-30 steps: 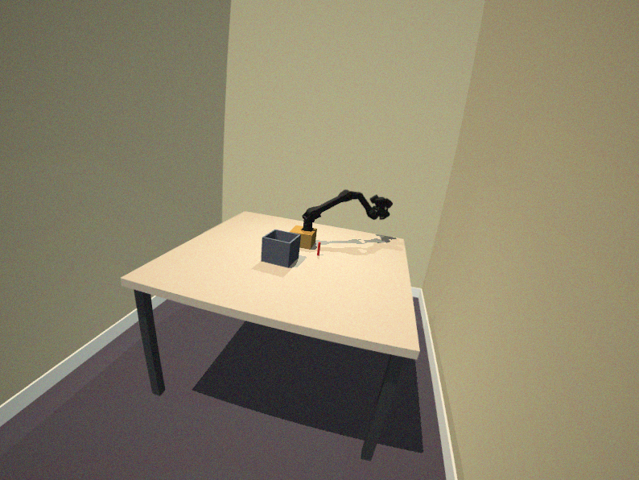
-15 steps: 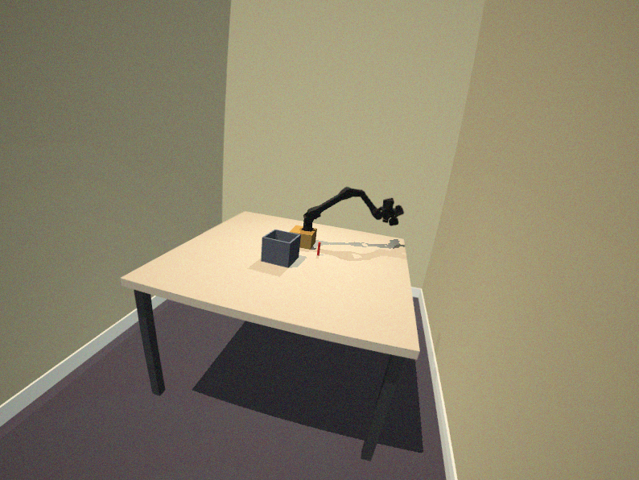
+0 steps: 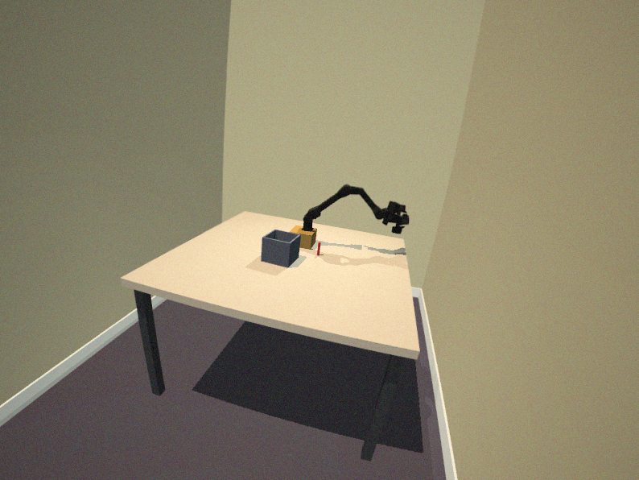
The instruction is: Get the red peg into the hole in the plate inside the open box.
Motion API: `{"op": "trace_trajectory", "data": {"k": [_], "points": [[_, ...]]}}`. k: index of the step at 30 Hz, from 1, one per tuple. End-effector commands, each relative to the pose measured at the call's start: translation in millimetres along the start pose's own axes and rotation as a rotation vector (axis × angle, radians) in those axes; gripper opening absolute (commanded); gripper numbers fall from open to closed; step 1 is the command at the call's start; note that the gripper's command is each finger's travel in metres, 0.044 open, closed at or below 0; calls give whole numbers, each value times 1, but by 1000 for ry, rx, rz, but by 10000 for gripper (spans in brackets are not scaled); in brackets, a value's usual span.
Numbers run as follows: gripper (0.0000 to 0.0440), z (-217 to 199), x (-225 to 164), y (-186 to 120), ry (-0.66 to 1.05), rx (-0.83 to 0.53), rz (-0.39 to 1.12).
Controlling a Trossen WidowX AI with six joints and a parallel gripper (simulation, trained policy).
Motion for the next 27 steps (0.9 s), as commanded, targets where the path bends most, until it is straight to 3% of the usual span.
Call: {"op": "trace_trajectory", "data": {"k": [1, 14, 27], "points": [[440, -10, 14, -16, 63, -55, -56], [440, -40, 76, -110, 332, -277, -346], [440, -64, 107, -220, 601, -491, -639]]}}
Point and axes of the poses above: the point midway between the two fingers, 35 mm back from their tips, its own y axis out along the fingers, its own z axis across the jaws, x = y × z, the point moved 7 cm from there along -y, back along the fingers, and after that the axes turned 1 degree about y, right-handed, at the moved point
